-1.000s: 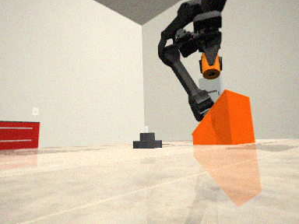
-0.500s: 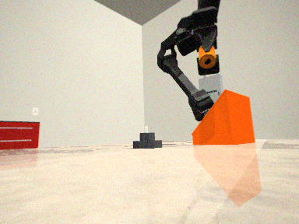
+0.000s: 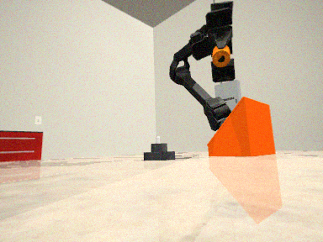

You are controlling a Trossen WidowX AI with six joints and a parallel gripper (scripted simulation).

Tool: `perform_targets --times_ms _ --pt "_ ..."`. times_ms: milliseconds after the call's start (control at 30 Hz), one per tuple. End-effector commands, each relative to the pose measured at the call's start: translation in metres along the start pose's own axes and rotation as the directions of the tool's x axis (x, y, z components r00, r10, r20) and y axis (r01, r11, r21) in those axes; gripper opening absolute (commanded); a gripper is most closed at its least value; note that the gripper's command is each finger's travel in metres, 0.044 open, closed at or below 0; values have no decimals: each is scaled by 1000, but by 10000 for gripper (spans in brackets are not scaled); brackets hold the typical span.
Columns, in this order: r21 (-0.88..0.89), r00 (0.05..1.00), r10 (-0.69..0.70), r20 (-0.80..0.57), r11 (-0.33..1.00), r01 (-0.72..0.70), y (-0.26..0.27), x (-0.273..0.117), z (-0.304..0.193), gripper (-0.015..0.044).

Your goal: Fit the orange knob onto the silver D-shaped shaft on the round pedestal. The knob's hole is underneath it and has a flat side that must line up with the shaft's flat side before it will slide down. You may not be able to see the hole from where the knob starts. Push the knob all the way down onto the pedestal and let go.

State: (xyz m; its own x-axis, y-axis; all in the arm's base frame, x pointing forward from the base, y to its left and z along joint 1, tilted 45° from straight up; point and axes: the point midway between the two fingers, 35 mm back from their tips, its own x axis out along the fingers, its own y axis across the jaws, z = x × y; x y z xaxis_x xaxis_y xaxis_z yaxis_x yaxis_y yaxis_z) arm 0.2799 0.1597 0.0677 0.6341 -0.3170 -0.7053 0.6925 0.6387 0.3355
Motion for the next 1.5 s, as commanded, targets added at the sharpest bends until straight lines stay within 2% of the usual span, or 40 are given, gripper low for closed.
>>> perform_targets --times_ms 0,933,1067,1467 --pt "10 1000 2 -3 1000 -2 2 0 0 0" --pt "11 1000 12 3 1000 -12 1 -3 2 0" --pt "11 999 -36 4 999 36 -2 0 3 0" --pt "14 955 -297 3 955 296 -17 22 4 0"
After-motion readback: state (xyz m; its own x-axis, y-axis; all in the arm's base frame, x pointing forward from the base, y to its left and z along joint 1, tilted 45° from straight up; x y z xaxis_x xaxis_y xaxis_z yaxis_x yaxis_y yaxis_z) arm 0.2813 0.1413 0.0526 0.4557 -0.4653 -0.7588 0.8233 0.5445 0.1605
